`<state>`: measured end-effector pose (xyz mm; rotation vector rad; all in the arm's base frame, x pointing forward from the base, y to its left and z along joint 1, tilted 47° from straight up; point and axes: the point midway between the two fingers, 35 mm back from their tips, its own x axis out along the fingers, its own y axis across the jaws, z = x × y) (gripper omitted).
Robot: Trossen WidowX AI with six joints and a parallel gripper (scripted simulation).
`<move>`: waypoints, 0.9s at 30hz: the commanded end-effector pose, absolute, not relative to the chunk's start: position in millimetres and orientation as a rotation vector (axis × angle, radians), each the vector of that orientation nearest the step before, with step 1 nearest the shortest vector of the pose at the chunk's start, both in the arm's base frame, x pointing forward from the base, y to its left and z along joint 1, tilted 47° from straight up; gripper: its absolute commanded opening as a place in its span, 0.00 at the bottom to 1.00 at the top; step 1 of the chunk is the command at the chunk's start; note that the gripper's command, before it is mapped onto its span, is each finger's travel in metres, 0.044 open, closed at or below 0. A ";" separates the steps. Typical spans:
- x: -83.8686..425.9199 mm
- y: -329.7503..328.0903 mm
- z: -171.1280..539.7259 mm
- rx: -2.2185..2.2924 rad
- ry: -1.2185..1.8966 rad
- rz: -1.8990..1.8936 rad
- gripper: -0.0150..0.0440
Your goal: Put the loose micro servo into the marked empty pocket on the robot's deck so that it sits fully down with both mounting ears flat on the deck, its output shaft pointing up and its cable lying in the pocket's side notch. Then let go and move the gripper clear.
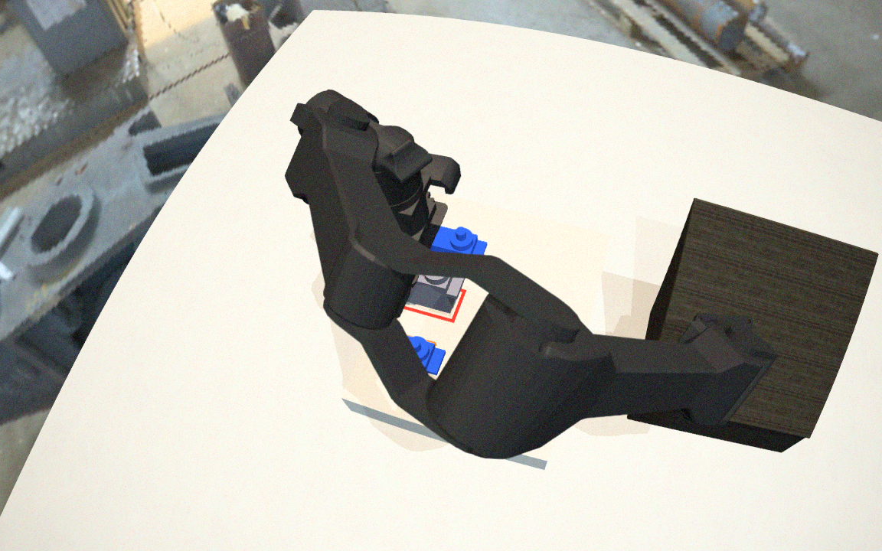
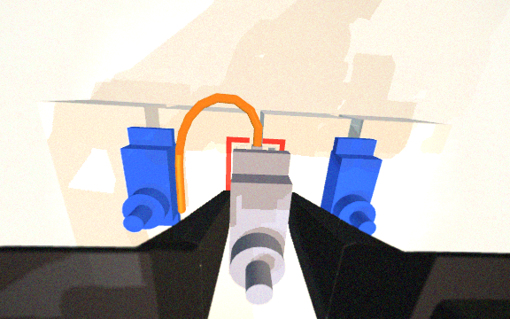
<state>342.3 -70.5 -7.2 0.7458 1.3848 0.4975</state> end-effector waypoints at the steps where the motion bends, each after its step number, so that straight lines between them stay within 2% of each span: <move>1: 343.2 -68.1 -9.2 0.753 1.382 0.496 0.25; 27: 346.8 -50.1 -26.1 0.754 1.381 0.497 0.25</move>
